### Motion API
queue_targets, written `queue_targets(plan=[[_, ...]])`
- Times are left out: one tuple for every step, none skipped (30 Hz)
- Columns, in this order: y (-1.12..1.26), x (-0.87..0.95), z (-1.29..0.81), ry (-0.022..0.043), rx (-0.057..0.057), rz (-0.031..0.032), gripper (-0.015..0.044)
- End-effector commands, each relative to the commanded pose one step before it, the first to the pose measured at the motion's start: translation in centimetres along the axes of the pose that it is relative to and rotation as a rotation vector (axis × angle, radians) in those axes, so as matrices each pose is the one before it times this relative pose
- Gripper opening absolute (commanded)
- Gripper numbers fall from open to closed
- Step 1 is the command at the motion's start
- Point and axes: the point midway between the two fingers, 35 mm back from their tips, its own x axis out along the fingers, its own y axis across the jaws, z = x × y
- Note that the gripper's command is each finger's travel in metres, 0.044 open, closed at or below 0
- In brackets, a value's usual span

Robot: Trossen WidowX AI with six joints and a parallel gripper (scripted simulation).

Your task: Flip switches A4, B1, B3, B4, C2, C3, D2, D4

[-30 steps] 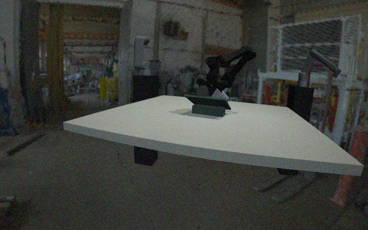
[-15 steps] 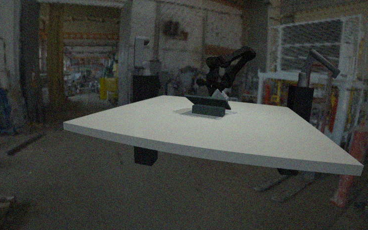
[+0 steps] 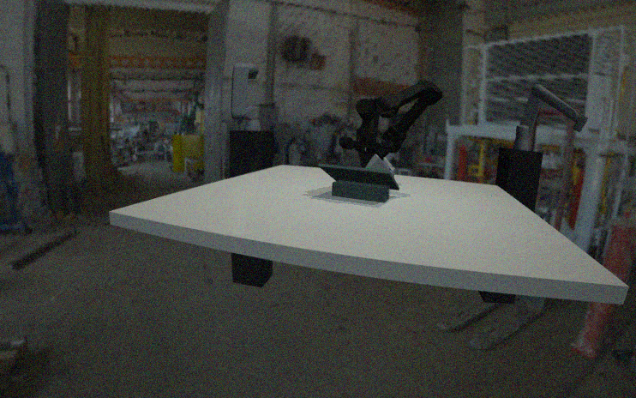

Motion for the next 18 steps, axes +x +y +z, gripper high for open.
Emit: queue_targets(plan=[[-0.077,0.07,-0.015,0.00005,0.0038,-0.00346,0.0],[0.0,0.013,0.0,0.0,0.0,0.00001,0.0],[0.0,0.013,0.0,0.0,0.0,0.00001,0.0],[0.0,0.013,0.0,0.0,0.0,0.00001,0.0],[0.0,0.013,0.0,0.0,0.0,0.00001,0.0],[0.054,-0.315,0.023,-0.0007,-0.0035,0.00295,0.0],[-0.058,-0.786,0.035,-0.00279,0.0004,-0.00149,0.0],[-0.072,-1.314,0.016,-0.00478,0.0008,-0.00201,0.0],[-0.043,-1.707,-0.055,-0.00649,0.0012,-0.00173,0.0],[0.008,-1.315,-0.098,-0.00528,0.001,-0.00069,0.0],[0.023,-0.787,-0.08,-0.0033,0.0007,-0.00015,0.0],[0.011,-0.262,-0.03,-0.00112,0.0002,-0.00001,0.0],[0.0,0.0,0.0,0.0,0.0,0.0,0.0],[0.0,0.0,0.0,0.0,0.0,0.0,0.0],[0.161,-0.004,-0.099,0.00018,0.0001,-0.00018,0.0],[0.475,-0.01,-0.302,0.00049,0.0002,-0.00049,0.0],[0.768,-0.013,-0.522,0.0007,0.0003,-0.00062,0.0],[0.926,-0.011,-0.692,0.00068,0.0004,-0.00044,0.0]])
